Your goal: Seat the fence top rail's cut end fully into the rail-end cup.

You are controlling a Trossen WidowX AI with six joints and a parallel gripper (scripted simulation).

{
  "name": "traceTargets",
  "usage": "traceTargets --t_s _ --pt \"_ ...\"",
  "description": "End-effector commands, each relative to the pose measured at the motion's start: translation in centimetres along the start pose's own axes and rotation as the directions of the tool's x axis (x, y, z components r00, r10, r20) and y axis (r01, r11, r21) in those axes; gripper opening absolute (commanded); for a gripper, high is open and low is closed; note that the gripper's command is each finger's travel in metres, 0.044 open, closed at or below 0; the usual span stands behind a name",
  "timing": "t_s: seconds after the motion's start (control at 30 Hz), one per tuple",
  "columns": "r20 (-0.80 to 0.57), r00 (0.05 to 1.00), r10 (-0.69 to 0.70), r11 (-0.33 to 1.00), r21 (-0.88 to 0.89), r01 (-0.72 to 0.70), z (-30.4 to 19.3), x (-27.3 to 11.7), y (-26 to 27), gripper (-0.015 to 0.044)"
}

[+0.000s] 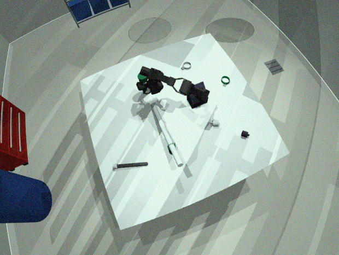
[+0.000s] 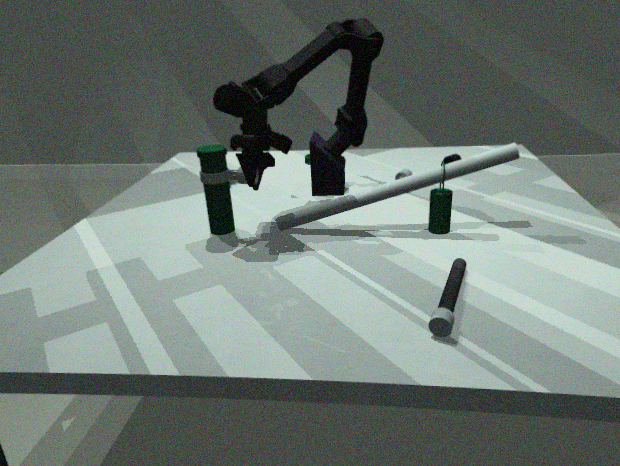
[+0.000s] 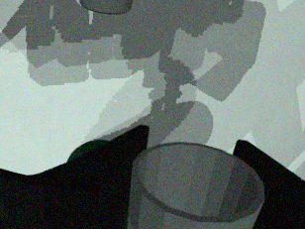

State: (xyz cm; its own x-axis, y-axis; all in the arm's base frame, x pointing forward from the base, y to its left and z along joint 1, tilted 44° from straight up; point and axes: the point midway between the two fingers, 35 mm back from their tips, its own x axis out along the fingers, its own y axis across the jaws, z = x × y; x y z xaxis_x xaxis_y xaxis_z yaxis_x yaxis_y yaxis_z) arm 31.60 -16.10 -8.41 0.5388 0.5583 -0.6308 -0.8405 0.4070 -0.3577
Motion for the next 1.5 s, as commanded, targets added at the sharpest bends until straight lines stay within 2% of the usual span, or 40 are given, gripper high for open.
traceTargets --t_s 0.0,0.07,0.4,0.63,1.0,1.13,1.27,1.47 --pt "0.0 1.0 0.0 1.0 0.0 0.0 0.0 0.0 0.0 0.0" --pt "0.0 1.0 0.0 1.0 0.0 0.0 0.0 0.0 0.0 0.0" --pt "0.0 1.0 0.0 1.0 0.0 0.0 0.1 0.0 0.0 0.0263" --pt "0.001 1.0 -0.001 1.0 -0.002 0.001 1.6 -1.4 -0.9 0.044" --pt "-0.002 1.0 -0.004 1.0 0.005 0.004 3.6 -3.2 -2.0 0.044" --pt "0.001 1.0 -0.002 0.951 0.309 0.002 5.6 -4.9 -3.0 0.044" --pt "0.004 1.0 0.0 0.77 0.639 -0.003 8.3 -6.9 -3.9 0.044" --pt "0.005 1.0 0.0 0.315 0.949 -0.005 12.8 -10.3 -4.8 0.044"
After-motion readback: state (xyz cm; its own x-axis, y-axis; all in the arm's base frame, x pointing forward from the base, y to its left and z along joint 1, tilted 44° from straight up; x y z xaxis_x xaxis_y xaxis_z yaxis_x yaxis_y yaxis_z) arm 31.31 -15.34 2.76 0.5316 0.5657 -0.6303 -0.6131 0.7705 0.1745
